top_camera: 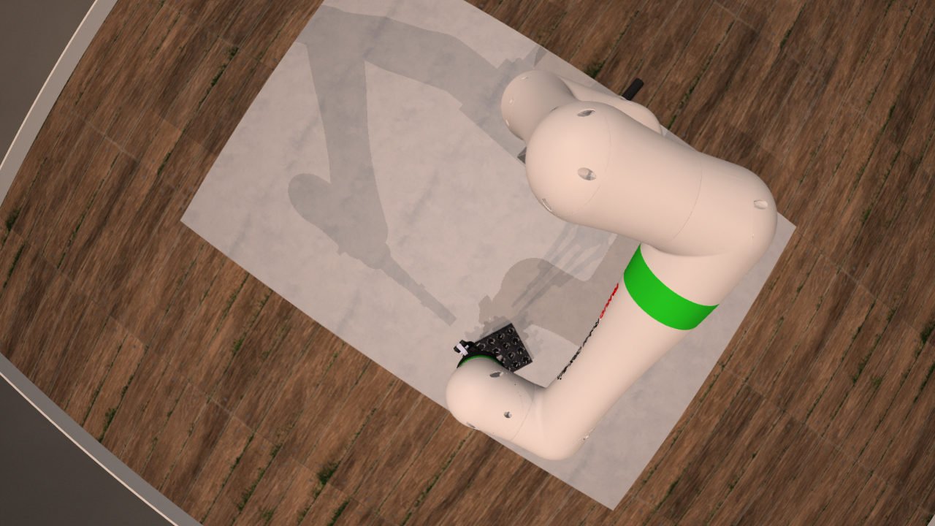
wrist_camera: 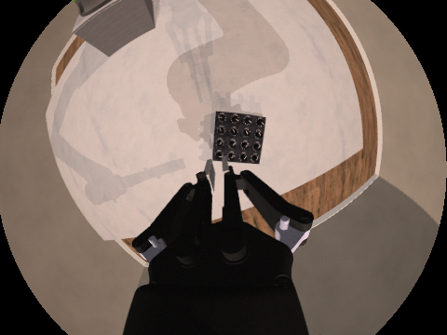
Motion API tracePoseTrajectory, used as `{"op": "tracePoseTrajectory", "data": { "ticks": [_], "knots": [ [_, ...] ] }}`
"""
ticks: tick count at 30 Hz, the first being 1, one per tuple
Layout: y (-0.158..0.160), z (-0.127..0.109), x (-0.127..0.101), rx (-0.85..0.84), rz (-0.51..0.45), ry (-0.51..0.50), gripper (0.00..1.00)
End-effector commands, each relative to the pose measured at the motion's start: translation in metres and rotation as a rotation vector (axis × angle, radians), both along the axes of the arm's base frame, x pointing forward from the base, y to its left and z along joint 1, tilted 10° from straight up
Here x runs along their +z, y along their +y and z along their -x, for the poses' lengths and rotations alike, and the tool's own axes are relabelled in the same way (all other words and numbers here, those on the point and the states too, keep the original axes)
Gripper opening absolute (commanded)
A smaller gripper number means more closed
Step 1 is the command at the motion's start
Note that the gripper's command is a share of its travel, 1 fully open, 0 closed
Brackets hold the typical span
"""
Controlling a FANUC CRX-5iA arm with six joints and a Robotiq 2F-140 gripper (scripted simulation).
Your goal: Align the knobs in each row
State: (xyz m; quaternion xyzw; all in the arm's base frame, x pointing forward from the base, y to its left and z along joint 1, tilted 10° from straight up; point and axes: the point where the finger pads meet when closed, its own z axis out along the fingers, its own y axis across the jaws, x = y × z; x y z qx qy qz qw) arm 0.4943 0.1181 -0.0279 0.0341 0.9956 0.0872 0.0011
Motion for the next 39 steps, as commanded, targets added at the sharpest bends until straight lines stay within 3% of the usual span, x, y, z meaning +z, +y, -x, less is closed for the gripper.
{"op": "tracePoseTrajectory", "data": {
  "ticks": [1, 39],
  "knots": [
    [0.0, 0.0, 0.0, 0.0, 0.0, 0.0, 0.12],
    [0.006, 0.0, -0.03, 0.0, 0.0, 0.0, 0.12]
  ]
}}
